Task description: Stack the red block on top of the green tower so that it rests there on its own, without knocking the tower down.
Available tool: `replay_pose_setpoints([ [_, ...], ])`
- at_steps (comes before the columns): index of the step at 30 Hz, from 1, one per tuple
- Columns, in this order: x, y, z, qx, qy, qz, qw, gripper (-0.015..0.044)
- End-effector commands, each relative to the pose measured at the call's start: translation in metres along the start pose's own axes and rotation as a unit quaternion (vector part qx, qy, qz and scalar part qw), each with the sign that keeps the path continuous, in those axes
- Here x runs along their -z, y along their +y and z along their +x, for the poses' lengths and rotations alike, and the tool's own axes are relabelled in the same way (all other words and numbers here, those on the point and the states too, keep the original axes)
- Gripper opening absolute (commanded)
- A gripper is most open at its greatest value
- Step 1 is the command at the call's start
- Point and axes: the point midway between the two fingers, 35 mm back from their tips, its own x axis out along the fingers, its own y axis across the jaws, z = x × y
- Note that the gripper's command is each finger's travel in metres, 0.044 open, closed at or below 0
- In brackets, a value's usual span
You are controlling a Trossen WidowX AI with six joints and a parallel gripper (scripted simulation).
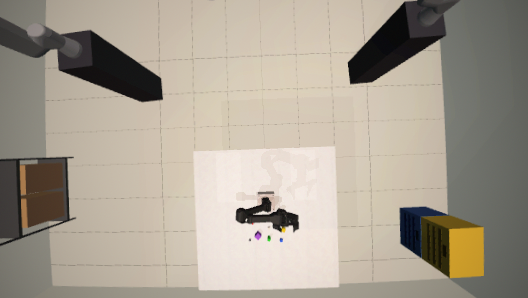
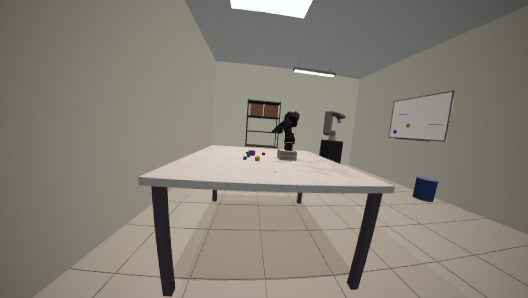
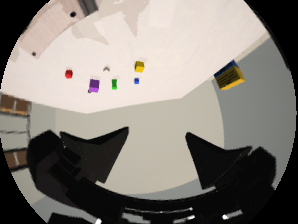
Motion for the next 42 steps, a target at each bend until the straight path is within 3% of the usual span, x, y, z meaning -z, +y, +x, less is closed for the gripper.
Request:
replay_pose_setpoints([
  [1, 0.001, 0.009, 0.013, -0.043, -0.015, 0.069, 0.997, 0.0440],
  [10, 0.001, 0.036, 0.039, -0.138, -0.031, 0.216, 0.966, 0.0440],
  [18, 0.000, 0.064, 0.059, -0.222, -0.029, 0.349, 0.910, 0.0440],
  [42, -0.006, 0.163, 0.087, -0.425, 0.052, 0.655, 0.623, 0.0440],
])
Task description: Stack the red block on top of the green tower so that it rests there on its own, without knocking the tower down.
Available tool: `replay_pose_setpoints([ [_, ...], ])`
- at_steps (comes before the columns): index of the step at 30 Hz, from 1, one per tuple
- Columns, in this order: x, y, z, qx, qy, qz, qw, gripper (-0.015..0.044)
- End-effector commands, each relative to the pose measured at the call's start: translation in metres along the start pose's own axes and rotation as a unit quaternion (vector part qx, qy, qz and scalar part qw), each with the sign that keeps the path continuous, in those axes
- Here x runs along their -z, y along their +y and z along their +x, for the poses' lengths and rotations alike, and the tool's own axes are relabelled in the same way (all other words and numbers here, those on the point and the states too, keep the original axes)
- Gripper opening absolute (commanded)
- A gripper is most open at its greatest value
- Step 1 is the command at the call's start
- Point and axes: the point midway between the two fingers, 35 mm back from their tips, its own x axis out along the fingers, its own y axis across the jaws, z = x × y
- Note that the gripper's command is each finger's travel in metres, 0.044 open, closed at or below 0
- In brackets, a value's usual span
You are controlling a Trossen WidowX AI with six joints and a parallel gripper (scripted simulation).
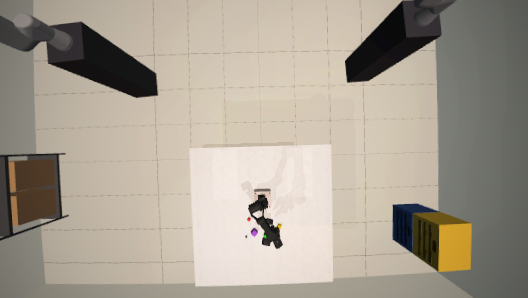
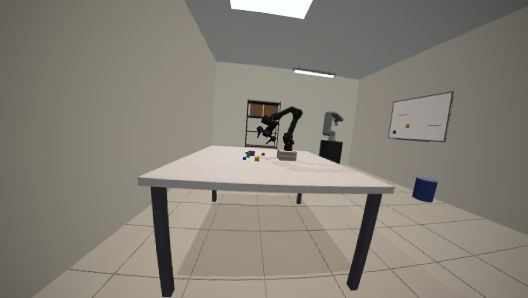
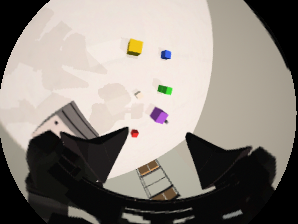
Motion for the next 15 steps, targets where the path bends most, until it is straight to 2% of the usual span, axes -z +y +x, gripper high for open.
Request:
replay_pose_setpoints([
  [1, 0.010, -0.002, 0.010, -0.030, 0.011, 0.075, 0.997, 0.0440],
  [8, 0.031, -0.004, 0.031, -0.088, 0.038, 0.232, 0.968, 0.0440],
  [15, 0.054, -0.002, 0.051, -0.137, 0.068, 0.388, 0.909, 0.0440],
])
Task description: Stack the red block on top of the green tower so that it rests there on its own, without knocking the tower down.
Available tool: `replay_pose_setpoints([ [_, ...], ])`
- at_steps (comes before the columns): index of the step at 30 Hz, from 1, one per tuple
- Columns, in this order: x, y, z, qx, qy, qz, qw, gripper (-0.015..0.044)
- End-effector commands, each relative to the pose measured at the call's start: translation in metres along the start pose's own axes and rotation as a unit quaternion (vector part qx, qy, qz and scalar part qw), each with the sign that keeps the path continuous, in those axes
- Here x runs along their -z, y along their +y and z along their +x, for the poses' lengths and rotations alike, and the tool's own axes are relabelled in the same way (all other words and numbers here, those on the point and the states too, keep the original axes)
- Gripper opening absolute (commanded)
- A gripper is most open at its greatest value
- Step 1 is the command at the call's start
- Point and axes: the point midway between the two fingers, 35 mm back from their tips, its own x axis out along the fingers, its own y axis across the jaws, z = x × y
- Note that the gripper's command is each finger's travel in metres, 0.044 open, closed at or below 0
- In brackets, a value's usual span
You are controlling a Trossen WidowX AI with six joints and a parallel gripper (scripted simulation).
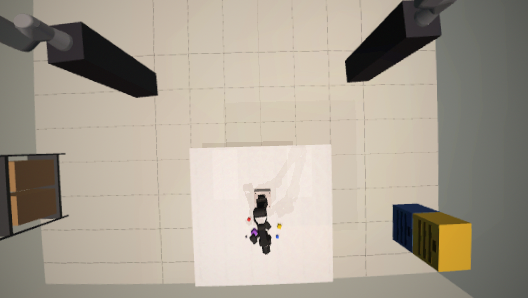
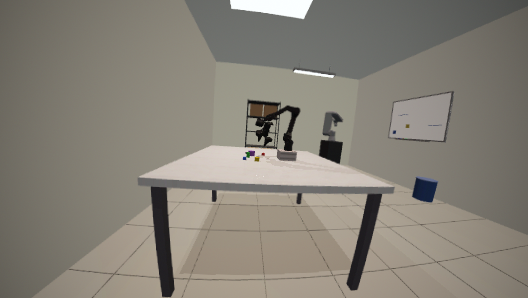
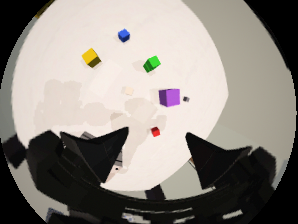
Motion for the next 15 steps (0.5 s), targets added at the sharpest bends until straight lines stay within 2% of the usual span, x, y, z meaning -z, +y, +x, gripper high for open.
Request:
replay_pose_setpoints([
  [1, 0.009, -0.011, 0.011, -0.032, 0.017, 0.106, 0.994, 0.0440],
  [8, 0.029, -0.024, 0.030, -0.078, 0.049, 0.274, 0.957, 0.0440],
  [15, 0.051, -0.036, 0.047, -0.118, 0.081, 0.438, 0.887, 0.0440],
])
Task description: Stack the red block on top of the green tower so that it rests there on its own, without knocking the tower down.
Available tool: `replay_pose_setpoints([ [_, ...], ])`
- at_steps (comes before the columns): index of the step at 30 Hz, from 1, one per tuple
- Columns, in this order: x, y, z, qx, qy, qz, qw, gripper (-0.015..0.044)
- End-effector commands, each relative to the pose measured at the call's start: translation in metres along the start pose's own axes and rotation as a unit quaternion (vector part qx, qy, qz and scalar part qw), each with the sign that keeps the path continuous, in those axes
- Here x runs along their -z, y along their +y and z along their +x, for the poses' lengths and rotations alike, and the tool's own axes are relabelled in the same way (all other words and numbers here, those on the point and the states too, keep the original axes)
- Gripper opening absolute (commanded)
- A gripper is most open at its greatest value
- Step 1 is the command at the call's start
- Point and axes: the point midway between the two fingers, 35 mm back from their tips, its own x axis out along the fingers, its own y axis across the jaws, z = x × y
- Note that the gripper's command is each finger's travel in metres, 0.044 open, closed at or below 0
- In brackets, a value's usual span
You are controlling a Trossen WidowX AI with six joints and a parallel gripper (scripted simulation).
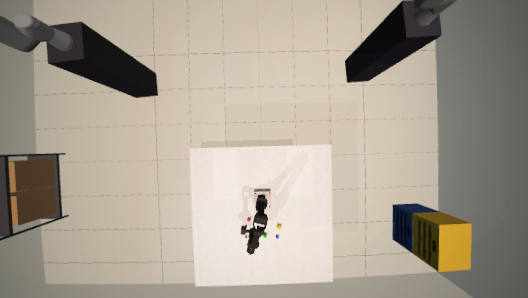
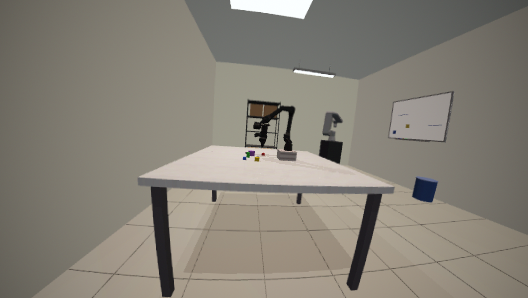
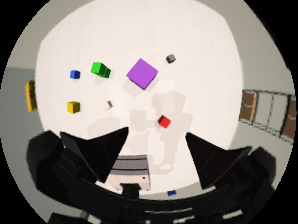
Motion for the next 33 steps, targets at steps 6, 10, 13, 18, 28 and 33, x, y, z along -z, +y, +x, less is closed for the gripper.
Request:
replay_pose_setpoints([
  [6, 0.008, -0.033, 0.017, -0.055, 0.041, 0.234, 0.970, 0.0440],
  [10, 0.009, -0.036, 0.018, -0.059, 0.044, 0.250, 0.965, 0.0440],
  [13, 0.010, -0.036, 0.018, -0.059, 0.044, 0.250, 0.966, 0.0440],
  [18, 0.010, -0.039, 0.021, -0.059, 0.044, 0.250, 0.966, 0.0440],
  [28, 0.013, -0.033, 0.057, -0.059, 0.045, 0.250, 0.966, 0.0440],
  [33, 0.013, -0.033, 0.059, -0.059, 0.045, 0.250, 0.966, 0.0440],
])
